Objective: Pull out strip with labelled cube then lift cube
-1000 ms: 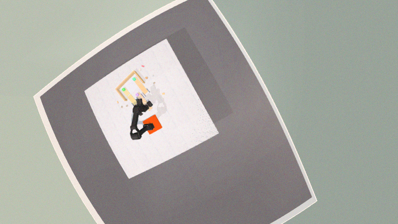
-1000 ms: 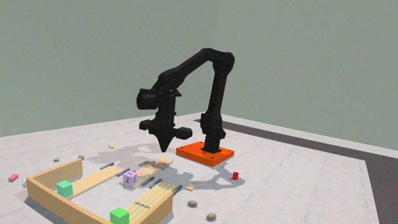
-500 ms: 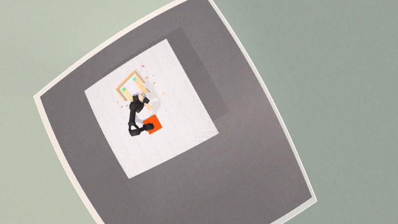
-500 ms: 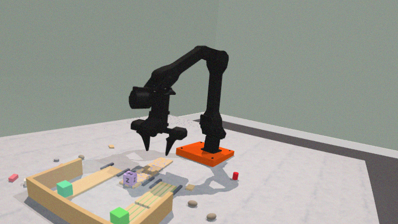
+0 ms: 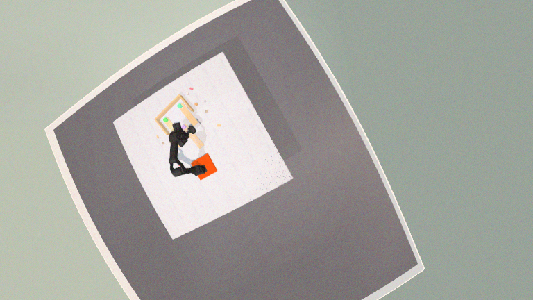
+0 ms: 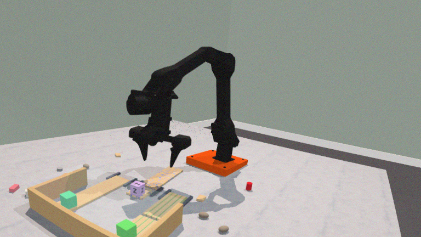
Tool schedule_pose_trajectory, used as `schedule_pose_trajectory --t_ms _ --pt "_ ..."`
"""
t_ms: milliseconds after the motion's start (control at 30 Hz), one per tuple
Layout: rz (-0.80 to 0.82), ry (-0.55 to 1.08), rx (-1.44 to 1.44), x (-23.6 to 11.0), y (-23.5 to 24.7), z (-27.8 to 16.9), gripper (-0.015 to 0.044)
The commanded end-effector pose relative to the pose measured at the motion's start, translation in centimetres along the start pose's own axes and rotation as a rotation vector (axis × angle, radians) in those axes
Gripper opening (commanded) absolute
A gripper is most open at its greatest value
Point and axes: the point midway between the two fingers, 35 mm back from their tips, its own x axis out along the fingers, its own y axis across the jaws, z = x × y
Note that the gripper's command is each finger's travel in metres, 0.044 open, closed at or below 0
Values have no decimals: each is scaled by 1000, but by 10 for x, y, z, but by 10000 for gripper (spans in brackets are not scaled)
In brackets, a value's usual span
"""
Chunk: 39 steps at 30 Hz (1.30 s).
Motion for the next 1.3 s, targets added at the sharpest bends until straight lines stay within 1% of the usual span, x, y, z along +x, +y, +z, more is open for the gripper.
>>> schedule_pose_trajectory --t_ms 0,1067,1167,1267 --pt "5 3 4 -1 0 16 440" --pt "5 -7 4 -11 1 115 440" --pt "5 -7 4 -11 2 119 440" --pt "5 -7 4 -9 2 119 361"
